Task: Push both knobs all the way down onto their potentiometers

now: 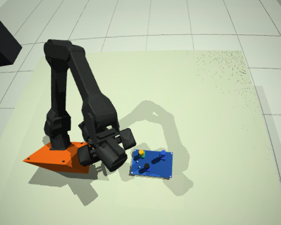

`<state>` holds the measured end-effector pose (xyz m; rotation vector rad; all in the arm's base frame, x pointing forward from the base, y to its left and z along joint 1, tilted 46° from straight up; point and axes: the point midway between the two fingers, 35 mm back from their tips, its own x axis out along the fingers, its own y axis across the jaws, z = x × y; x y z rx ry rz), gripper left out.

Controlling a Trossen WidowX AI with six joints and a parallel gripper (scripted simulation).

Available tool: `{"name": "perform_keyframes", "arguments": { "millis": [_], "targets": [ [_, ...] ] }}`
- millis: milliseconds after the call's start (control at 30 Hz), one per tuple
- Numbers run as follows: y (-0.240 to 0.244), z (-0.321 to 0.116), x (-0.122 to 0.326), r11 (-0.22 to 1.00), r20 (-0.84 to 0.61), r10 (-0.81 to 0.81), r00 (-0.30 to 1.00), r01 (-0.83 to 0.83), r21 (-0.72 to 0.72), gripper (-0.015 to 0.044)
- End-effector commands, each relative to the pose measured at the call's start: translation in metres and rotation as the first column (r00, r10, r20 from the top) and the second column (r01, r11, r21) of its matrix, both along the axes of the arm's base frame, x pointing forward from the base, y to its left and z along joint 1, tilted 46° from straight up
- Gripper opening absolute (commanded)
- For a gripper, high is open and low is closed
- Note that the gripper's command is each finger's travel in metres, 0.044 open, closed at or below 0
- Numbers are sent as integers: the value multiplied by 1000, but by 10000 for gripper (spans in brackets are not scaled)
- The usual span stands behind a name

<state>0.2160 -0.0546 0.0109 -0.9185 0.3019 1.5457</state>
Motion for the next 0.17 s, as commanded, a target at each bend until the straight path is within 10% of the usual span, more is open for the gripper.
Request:
{"name": "perform_keyframes", "arguments": {
  "millis": [0, 133],
  "targets": [
    [0, 0, -1, 1000, 2, 7, 1000, -7, -3, 440],
    [0, 0, -1, 1000, 2, 7, 1000, -7, -3, 440]
  ]
}}
